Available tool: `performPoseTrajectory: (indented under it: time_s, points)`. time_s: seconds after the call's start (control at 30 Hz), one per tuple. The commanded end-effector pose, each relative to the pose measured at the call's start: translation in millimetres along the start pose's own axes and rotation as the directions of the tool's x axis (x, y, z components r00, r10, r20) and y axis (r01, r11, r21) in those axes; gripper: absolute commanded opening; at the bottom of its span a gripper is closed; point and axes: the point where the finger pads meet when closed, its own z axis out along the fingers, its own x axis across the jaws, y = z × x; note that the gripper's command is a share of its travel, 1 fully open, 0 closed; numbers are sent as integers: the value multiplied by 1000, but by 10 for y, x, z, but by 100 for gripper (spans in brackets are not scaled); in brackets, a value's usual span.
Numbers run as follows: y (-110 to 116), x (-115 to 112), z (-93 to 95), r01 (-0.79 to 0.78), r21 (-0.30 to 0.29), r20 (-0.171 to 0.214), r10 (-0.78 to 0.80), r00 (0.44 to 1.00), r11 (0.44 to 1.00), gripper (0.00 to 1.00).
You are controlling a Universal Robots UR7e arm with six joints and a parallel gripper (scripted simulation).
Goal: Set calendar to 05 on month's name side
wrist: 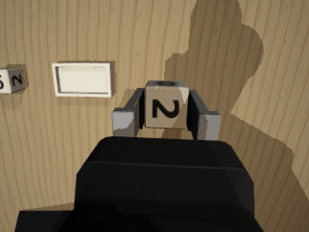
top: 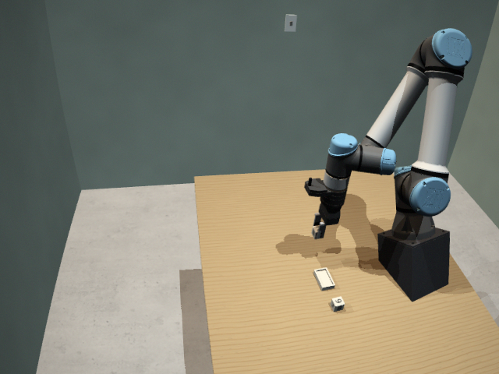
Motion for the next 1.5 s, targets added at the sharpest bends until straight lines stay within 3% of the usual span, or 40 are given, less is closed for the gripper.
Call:
performPoseTrajectory:
  time_s: [0.0,0.33,0.57,0.63,0.87,1.47]
  points:
    - [-1,1,-10,0,0,0,0,1000,1000,60]
    - [-9,-47,-15,0,0,1,0,1000,1000,60]
    - [-40,-508,-64,1,-1,7,-1,1000,1000,60]
    - [-40,-508,-64,1,-1,7,-1,1000,1000,60]
    - [-9,-907,-111,4,0,1,-4,1000,1000,60]
    - [-6,-929,-106,4,0,0,-4,1000,1000,60]
